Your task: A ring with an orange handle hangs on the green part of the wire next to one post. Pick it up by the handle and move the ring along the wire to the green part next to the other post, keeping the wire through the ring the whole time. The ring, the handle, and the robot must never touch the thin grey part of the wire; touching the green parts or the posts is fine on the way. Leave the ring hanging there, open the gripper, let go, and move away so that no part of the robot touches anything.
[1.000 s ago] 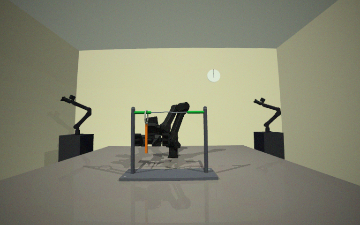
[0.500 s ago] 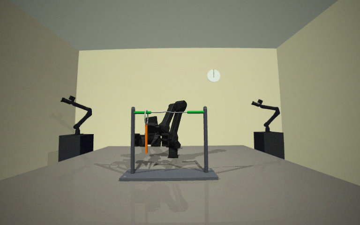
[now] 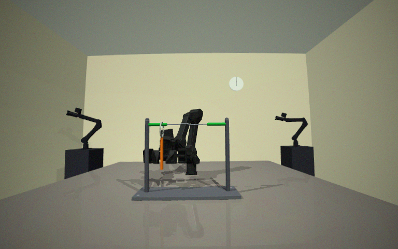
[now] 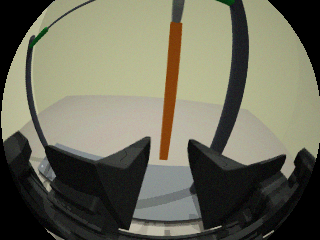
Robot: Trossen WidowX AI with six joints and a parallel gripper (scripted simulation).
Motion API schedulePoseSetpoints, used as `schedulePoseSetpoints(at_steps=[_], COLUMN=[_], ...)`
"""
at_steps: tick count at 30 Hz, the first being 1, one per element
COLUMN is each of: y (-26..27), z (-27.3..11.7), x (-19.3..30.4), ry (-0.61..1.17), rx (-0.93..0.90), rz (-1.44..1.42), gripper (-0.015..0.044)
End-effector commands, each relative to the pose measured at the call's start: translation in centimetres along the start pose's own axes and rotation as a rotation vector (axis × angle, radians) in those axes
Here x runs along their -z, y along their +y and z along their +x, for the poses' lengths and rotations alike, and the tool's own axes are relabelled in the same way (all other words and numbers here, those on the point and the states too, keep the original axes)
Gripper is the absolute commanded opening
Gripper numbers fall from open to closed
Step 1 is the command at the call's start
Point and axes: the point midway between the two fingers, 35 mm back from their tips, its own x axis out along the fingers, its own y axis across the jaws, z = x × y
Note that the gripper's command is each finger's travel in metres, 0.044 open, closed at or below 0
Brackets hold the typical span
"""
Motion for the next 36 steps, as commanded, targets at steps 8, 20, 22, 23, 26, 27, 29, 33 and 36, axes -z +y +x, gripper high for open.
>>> schedulePoseSetpoints(at_steps=[8, 20, 22, 23, 26, 27, 29, 33, 36], y=[0.1, 0.4, 0.4, 0.4, 0.4, 0.4, 0.4, 0.4, 0.4], z=[1.9, 3.7, 3.9, 3.9, 3.9, 3.9, 3.9, 3.9, 3.9], x=[-0.1, 0.2, 0.2, 0.2, 0.2, 0.2, 0.2, 0.2, 0.2], ry=[-0.005, -0.008, -0.008, -0.008, -0.008, -0.008, -0.008, -0.008, -0.008], rx=[0.002, 0.002, 0.002, 0.002, 0.002, 0.002, 0.002, 0.002, 0.002], rz=[0.003, 0.004, 0.004, 0.004, 0.004, 0.004, 0.004, 0.004, 0.004], gripper=[0.016, 0.016, 0.016, 0.016, 0.016, 0.016, 0.016, 0.016, 0.016])
